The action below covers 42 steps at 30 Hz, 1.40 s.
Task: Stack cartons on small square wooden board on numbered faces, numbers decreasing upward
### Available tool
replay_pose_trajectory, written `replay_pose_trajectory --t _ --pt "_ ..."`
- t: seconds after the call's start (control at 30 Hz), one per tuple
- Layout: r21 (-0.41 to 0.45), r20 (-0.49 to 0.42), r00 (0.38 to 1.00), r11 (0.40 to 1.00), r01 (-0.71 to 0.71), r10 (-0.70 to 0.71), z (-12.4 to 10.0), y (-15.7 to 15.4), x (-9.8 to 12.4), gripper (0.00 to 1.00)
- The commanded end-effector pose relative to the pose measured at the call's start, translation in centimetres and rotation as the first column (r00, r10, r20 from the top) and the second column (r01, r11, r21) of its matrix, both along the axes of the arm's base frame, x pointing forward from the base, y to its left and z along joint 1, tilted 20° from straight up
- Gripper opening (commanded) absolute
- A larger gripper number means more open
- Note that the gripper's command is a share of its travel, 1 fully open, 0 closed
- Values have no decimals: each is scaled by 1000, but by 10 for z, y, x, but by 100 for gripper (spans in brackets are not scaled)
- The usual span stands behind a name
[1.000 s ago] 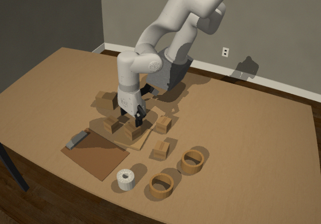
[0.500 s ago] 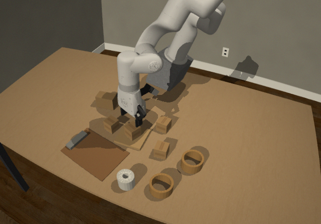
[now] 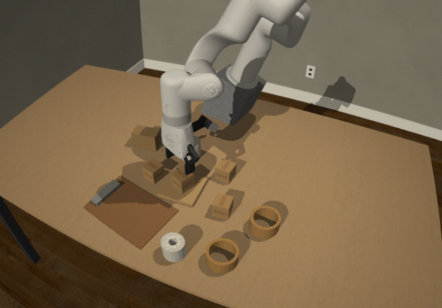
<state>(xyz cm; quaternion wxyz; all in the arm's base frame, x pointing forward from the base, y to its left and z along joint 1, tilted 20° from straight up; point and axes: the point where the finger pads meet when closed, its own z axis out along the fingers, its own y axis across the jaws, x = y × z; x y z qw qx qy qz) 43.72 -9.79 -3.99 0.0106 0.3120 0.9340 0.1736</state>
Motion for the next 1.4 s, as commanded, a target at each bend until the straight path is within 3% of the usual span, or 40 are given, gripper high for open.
replay_pose_trajectory --t 0.0,0.17,0.33,0.4,0.43,0.53,0.77,1.37 --pt "15 -51 987 988 155 -154 -2 -13 -1 100" --pt "27 -147 898 905 424 -416 -8 -43 -7 100" --pt "21 -226 750 767 642 -622 -16 -76 -17 100" --pt "21 -226 750 767 642 -622 -16 -76 -17 100" --pt "3 -274 639 663 748 -719 -17 -81 -19 100" --pt "-12 -307 541 572 820 -783 -20 -94 -24 100" --pt "-106 -403 223 287 952 -888 -22 -101 -27 100" --pt "-110 -405 214 279 954 -889 -22 -101 -27 100"
